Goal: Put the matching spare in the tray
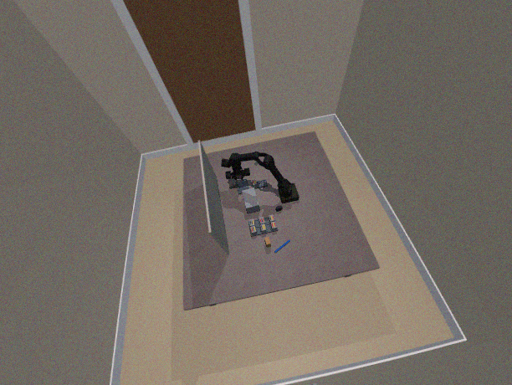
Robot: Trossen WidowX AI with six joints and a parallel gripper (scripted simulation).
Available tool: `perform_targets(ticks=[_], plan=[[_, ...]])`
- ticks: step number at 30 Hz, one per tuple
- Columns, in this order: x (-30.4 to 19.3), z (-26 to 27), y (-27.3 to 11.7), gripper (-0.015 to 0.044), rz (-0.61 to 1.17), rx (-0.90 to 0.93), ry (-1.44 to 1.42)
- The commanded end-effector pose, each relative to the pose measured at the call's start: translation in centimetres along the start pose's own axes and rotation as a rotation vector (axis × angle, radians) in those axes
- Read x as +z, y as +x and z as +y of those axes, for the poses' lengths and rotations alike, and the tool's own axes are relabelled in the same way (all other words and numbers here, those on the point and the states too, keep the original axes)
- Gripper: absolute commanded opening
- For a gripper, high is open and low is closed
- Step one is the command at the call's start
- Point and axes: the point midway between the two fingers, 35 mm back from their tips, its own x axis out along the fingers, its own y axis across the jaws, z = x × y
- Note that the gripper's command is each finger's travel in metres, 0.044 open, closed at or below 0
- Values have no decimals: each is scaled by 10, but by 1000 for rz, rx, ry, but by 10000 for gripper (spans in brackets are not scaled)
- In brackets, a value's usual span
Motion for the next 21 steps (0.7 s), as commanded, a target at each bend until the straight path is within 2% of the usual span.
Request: perform_targets(ticks=[1,21], plan=[[0,-1,4,0,-1,-5,-4],[0,-2,21,0,-1,-5,-4]])
